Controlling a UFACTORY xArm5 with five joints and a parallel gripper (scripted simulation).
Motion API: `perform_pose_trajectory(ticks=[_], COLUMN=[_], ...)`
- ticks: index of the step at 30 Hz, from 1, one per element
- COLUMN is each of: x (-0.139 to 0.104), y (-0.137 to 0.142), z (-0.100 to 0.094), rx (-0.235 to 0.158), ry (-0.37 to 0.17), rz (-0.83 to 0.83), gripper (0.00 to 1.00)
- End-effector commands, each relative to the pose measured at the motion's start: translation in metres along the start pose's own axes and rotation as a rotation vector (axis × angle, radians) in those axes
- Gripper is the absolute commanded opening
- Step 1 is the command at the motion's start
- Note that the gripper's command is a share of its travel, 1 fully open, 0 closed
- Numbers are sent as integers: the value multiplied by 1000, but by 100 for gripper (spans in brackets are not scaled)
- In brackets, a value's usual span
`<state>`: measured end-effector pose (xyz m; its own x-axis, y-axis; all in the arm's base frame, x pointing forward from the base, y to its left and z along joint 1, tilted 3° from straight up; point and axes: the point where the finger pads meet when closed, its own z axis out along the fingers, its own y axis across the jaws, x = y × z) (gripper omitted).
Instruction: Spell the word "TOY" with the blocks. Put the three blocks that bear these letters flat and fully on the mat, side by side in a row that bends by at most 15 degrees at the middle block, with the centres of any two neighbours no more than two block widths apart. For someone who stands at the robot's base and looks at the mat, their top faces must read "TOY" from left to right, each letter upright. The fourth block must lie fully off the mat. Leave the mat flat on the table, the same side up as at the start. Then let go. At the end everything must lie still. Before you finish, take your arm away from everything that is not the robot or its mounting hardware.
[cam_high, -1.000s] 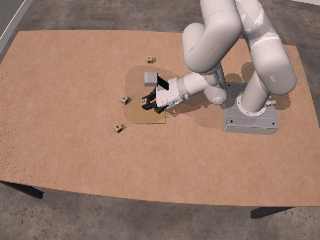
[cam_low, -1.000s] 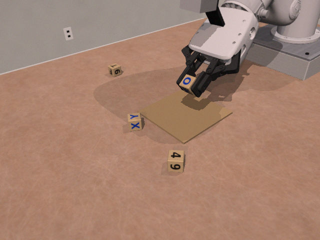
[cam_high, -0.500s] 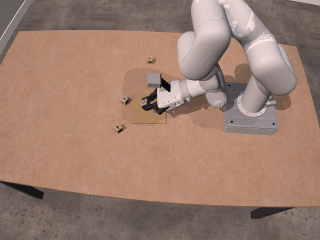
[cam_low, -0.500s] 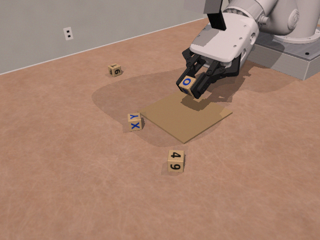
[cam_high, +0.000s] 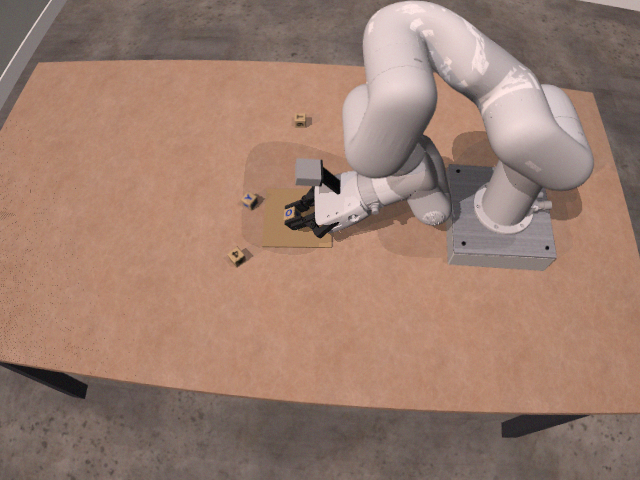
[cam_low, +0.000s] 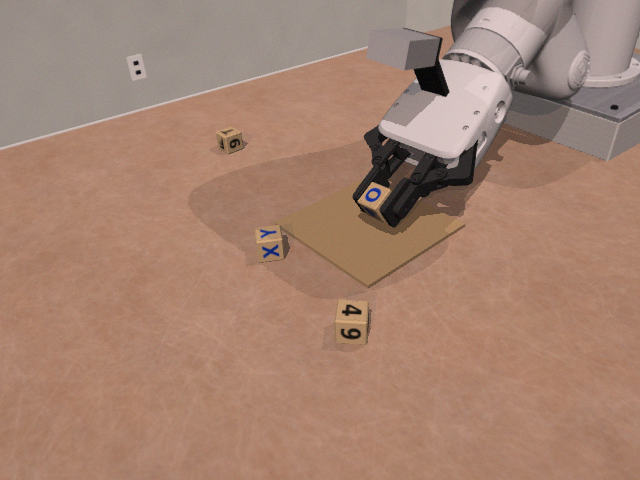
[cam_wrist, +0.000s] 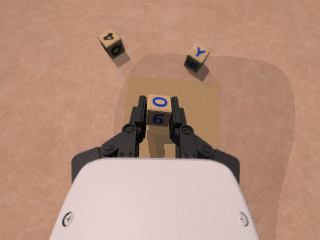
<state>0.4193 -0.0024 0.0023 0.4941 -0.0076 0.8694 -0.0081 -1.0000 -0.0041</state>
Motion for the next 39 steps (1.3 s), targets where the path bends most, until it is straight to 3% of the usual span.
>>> perform_pose_trajectory(ticks=[1,39], x=[-7,-13], y=[0,0], z=[5,8], rx=[0,0], ry=[2,2], rz=[0,0], gripper=[21,21])
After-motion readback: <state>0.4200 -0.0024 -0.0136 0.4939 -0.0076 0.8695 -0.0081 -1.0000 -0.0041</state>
